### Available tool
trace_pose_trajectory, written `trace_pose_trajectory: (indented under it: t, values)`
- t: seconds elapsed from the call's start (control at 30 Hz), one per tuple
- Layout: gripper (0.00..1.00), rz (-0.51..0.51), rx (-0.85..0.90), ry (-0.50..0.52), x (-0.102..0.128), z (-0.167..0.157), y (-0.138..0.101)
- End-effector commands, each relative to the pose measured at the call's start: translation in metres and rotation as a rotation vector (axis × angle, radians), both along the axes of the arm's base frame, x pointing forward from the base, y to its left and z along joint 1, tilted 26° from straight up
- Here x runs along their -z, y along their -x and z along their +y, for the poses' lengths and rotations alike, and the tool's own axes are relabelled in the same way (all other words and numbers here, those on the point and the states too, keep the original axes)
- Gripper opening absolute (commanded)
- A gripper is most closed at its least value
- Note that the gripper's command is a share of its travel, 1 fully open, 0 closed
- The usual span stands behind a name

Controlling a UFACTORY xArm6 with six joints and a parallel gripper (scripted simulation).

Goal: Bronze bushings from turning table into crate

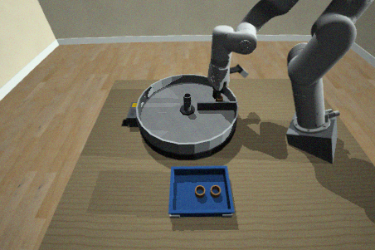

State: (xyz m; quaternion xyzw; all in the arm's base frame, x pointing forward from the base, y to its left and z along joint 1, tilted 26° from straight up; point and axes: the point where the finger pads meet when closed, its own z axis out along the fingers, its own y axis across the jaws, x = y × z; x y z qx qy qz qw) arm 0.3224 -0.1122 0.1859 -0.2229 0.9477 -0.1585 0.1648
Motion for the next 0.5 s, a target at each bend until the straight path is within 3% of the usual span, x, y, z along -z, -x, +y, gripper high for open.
trace_pose_trajectory:
  t: [0.0,0.47]
  values:
    - [0.0,0.0,0.0,0.0,-0.001,-0.002,-0.001]
    - [0.0,0.0,0.0,0.0,-0.012,-0.023,-0.014]
